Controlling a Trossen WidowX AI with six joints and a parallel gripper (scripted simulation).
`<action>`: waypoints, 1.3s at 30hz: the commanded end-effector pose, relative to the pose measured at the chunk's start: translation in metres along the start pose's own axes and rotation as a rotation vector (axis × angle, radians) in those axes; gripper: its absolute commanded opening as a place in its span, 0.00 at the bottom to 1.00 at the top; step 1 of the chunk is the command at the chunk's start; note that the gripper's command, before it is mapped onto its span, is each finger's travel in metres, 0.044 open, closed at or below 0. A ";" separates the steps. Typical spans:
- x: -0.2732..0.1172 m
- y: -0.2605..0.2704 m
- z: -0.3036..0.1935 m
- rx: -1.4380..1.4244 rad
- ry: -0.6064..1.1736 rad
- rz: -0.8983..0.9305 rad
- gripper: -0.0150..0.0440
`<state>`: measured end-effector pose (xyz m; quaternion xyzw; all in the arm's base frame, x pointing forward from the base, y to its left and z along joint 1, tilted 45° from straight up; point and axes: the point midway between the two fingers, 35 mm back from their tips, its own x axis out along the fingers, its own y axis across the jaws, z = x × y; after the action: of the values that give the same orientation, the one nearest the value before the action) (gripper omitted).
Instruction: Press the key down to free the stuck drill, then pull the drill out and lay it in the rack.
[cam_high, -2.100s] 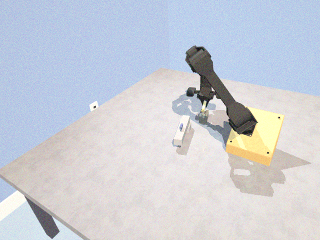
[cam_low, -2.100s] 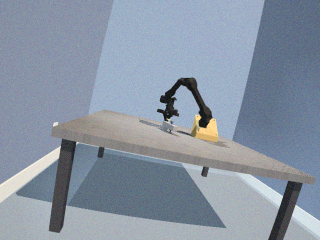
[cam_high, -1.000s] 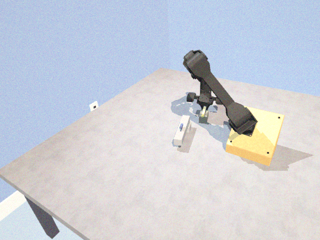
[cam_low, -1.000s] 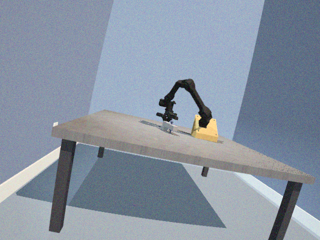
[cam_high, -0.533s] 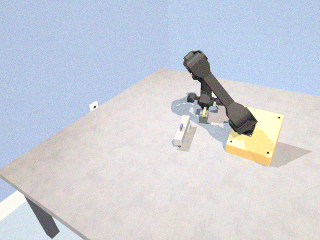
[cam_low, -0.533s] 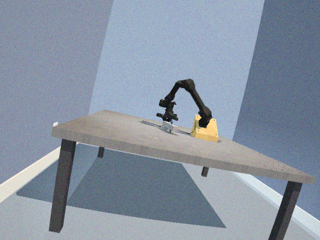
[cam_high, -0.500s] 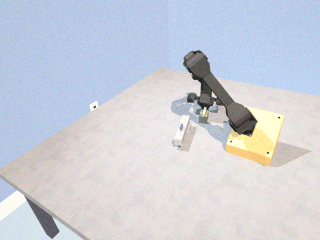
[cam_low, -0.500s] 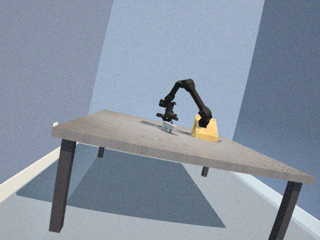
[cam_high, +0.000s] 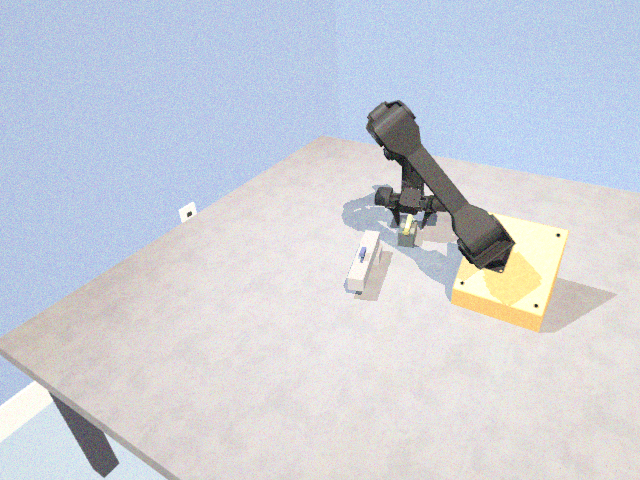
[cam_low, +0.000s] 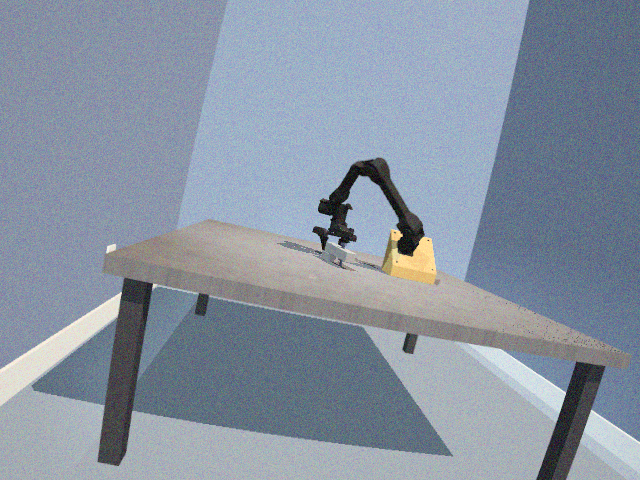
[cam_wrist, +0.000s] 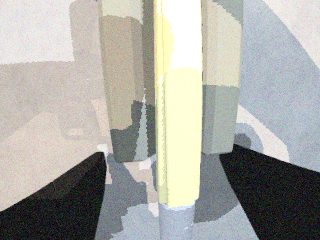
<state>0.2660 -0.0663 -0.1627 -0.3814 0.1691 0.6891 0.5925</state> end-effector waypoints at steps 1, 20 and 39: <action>0.000 0.000 0.000 0.000 0.000 0.000 0.97; -0.073 0.001 -0.001 0.001 -0.009 0.008 1.00; -0.118 0.132 0.053 0.089 0.053 0.423 1.00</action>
<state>0.1402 -0.1450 -0.0765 -0.3380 0.2850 0.7654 0.4677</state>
